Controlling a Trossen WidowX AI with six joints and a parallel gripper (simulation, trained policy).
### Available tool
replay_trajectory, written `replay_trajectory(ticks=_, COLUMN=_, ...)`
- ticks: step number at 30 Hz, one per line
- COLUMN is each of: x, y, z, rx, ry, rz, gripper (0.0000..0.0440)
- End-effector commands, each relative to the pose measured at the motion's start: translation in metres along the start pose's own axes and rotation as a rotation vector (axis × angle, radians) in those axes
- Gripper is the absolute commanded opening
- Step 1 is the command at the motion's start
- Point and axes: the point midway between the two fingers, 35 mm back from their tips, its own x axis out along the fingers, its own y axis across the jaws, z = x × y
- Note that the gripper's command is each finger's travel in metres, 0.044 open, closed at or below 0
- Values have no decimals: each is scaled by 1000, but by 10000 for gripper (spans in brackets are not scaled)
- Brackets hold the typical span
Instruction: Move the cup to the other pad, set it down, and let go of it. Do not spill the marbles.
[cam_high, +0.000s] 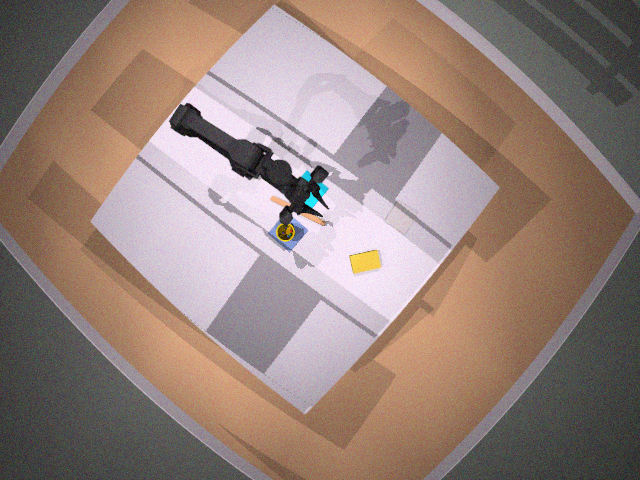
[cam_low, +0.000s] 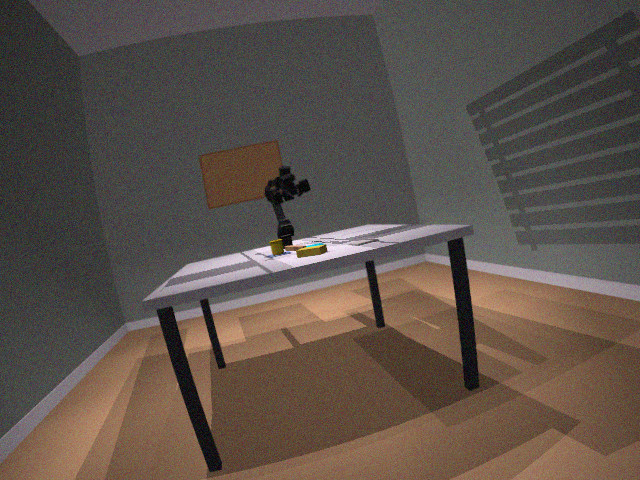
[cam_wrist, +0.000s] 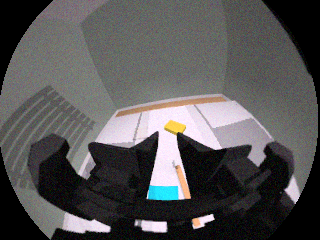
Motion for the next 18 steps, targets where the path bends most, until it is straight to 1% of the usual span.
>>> replay_trajectory(ticks=1, x=3, y=3, z=-3, rx=25, ry=57, rz=-8, gripper=118)
replay_trajectory(ticks=12, x=11, y=7, z=-18, rx=69, ry=229, rz=-50, gripper=99)
replay_trajectory(ticks=18, x=14, y=6, z=-26, rx=79, ry=323, rz=-83, gripper=97)
